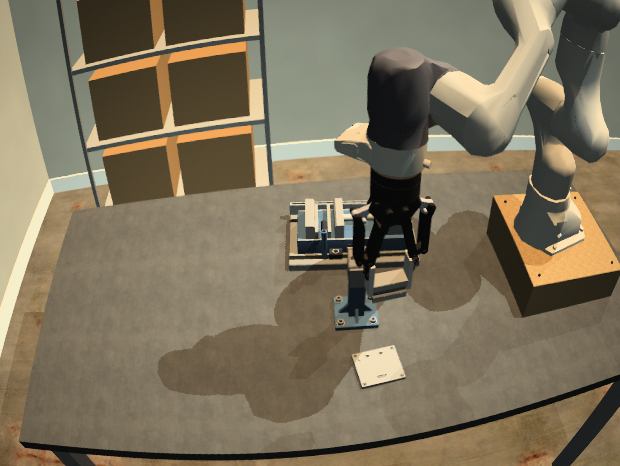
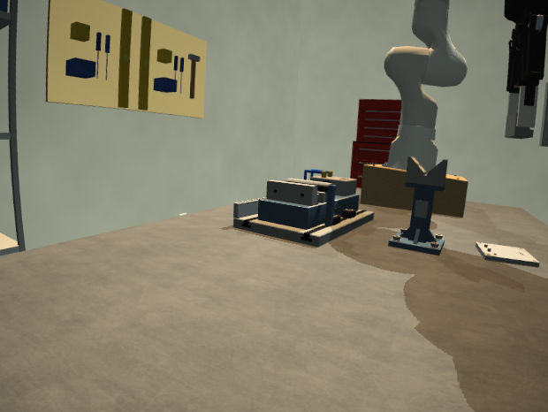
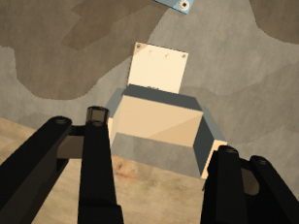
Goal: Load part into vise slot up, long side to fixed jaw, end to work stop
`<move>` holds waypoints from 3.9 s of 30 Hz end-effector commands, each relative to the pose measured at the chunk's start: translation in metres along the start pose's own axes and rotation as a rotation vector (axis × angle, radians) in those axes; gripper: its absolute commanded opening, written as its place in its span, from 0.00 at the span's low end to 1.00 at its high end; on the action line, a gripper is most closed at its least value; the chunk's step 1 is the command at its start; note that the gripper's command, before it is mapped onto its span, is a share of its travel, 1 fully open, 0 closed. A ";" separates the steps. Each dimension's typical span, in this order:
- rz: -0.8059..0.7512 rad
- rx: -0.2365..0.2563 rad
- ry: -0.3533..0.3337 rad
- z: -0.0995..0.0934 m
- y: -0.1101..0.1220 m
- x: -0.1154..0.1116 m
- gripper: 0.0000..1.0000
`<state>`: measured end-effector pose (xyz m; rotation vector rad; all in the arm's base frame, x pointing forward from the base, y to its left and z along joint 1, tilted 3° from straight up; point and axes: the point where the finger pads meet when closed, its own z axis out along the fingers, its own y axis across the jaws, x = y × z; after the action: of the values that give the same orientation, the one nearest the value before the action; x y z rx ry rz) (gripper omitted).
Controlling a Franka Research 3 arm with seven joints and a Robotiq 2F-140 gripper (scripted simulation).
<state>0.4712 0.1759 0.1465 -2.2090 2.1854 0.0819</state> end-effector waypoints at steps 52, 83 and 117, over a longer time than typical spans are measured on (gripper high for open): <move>0.000 0.000 0.002 -0.005 -0.002 0.007 0.00; 0.060 0.004 0.001 -0.006 -0.010 0.058 0.00; 0.154 0.009 -0.004 -0.005 -0.012 0.138 0.00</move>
<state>0.4834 0.0446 0.1416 -2.0180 2.3632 0.0904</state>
